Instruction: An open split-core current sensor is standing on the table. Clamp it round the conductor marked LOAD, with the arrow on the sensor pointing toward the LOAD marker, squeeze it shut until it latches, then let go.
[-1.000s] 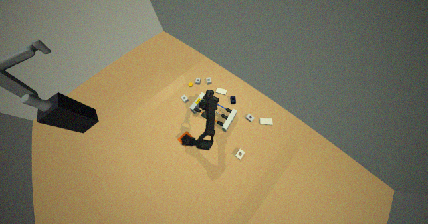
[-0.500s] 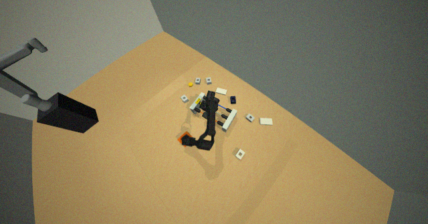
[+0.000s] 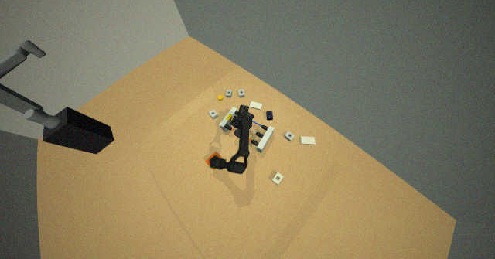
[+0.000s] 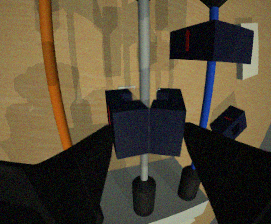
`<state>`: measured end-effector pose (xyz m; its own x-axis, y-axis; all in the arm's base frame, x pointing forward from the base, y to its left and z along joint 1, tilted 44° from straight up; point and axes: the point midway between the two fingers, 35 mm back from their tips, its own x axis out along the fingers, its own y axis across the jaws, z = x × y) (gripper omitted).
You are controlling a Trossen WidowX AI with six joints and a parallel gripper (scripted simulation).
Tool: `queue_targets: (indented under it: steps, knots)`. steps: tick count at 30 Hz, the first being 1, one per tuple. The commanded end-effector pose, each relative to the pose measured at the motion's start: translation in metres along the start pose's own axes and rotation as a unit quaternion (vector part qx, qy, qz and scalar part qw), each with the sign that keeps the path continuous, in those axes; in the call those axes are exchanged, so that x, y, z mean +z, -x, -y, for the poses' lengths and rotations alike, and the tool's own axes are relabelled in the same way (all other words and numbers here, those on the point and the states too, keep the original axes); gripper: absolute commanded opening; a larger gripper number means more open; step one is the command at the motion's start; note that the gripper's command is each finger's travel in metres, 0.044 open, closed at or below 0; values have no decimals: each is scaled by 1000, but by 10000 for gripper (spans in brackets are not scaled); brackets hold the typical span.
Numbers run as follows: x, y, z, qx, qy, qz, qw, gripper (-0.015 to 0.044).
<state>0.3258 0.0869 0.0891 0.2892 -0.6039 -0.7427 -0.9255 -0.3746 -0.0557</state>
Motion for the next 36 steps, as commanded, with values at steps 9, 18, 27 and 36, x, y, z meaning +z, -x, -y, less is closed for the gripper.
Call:
queue_targets:
  steps: [9, 18, 27, 36]
  knots:
    - [0, 0, 0, 0, -1, 0, 1000, 0]
    - [0, 0, 0, 0, -1, 0, 1000, 0]
    - [0, 0, 0, 1, -1, 0, 1000, 0]
    - [0, -2, 6, 45, 0, 1, 999, 0]
